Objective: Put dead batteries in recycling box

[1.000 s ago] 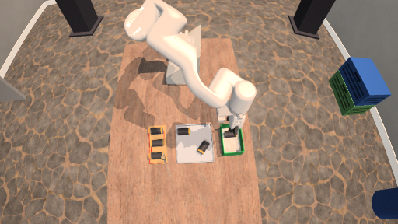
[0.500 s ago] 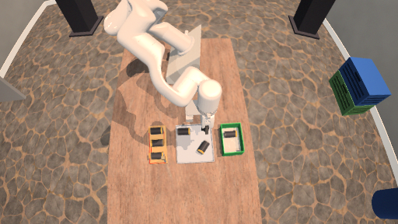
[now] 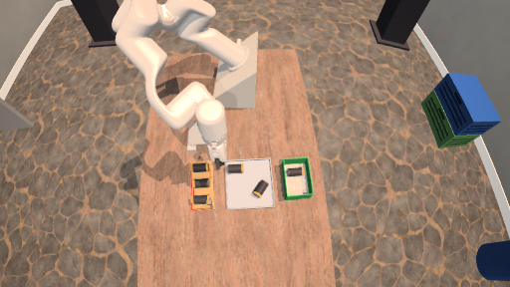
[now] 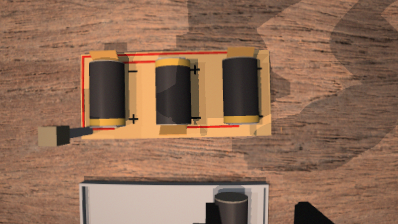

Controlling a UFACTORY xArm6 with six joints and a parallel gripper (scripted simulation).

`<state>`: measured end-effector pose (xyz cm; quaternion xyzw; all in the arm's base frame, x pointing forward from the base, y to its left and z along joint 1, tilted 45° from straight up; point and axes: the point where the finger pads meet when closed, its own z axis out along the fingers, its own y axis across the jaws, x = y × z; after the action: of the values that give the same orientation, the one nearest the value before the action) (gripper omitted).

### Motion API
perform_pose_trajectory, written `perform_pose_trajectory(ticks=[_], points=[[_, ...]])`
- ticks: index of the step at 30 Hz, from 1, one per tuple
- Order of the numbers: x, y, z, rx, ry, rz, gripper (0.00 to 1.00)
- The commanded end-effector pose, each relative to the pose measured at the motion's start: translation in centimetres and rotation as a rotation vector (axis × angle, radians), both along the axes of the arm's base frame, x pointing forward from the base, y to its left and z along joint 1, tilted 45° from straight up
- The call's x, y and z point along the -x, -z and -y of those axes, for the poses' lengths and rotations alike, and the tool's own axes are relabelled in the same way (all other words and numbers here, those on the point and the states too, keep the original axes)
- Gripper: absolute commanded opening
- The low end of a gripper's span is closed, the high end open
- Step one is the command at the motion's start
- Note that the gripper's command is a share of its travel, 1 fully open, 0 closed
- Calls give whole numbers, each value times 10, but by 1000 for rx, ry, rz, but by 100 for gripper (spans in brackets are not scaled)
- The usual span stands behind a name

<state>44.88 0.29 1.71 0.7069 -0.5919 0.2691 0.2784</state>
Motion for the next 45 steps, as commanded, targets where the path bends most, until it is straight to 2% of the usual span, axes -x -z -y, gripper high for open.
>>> perform_pose_trajectory(ticks=[1,3,10,35,37,39,42,45], points=[[-4,-44,38,-14,-10,5,51],[-5,-54,48,-14,-10,5,51],[-6,-65,59,-14,-10,5,51],[-6,-65,60,-12,-28,-13,51],[-7,-54,71,-12,-28,-13,51],[-7,-54,71,-12,-28,-13,51],[-9,-26,99,-12,-28,-13,51],[-10,-16,108,-12,-28,-13,51]])
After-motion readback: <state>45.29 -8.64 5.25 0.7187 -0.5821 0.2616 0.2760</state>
